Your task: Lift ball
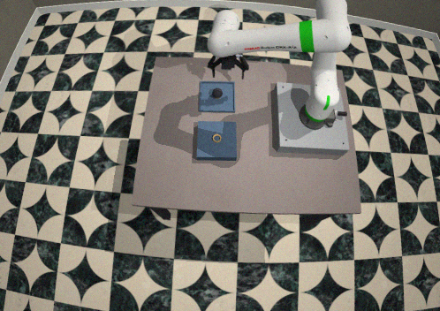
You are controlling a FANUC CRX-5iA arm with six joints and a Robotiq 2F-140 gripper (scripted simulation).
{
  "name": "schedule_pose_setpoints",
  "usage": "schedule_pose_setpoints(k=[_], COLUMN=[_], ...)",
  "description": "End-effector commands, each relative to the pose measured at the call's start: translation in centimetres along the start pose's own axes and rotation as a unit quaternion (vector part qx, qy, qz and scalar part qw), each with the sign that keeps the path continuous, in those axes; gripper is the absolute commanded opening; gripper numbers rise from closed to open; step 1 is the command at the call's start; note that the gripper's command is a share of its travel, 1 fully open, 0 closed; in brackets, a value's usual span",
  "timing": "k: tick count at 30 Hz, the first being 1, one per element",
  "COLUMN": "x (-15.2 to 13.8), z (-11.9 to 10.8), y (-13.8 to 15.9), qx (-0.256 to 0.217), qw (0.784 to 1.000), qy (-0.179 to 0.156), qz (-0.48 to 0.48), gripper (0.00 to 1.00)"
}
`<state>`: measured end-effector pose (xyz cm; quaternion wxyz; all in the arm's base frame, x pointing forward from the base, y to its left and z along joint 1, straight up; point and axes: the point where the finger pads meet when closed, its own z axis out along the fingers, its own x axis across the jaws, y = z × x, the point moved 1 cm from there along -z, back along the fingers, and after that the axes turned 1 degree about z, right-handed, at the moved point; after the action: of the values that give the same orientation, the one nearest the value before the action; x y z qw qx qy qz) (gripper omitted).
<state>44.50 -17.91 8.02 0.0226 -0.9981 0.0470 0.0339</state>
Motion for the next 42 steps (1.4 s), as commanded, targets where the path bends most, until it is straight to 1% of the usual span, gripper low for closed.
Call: schedule_pose_setpoints(k=[1,2,3,5,11,12,13,14,15,18,19,20,32,33,42], x=[3.1,3.7,3.7,4.5,4.8,4.8,4.9,4.9,5.0,5.2,5.2,5.3,5.3,5.3,5.3], z=[0.4,0.5,0.5,0.6,0.7,1.4,2.7,4.5,5.7,8.4,9.7,10.3,10.4,10.4,10.4], y=[-2.8,-3.5,-3.6,-4.5,-4.8,-4.8,-4.7,-4.6,-4.6,-4.4,-4.4,-4.3,-4.3,-4.3,-4.3], qx=[-0.018,-0.021,-0.022,-0.025,-0.026,-0.026,-0.026,-0.026,-0.026,-0.026,-0.026,-0.026,-0.026,-0.026,-0.026], qw=[0.999,0.999,0.999,0.998,0.998,0.998,0.998,0.998,0.998,0.998,0.998,0.998,0.998,0.998,0.998], qy=[0.022,0.027,0.027,0.033,0.035,0.035,0.035,0.035,0.035,0.035,0.035,0.035,0.035,0.035,0.035], qz=[-0.030,-0.037,-0.037,-0.046,-0.049,-0.049,-0.049,-0.049,-0.049,-0.049,-0.049,-0.049,-0.049,-0.049,-0.049], gripper=[1.00,1.00,1.00,1.00,1.00,1.00,1.00,1.00,1.00,1.00,1.00,1.00,1.00,0.10,0.10])
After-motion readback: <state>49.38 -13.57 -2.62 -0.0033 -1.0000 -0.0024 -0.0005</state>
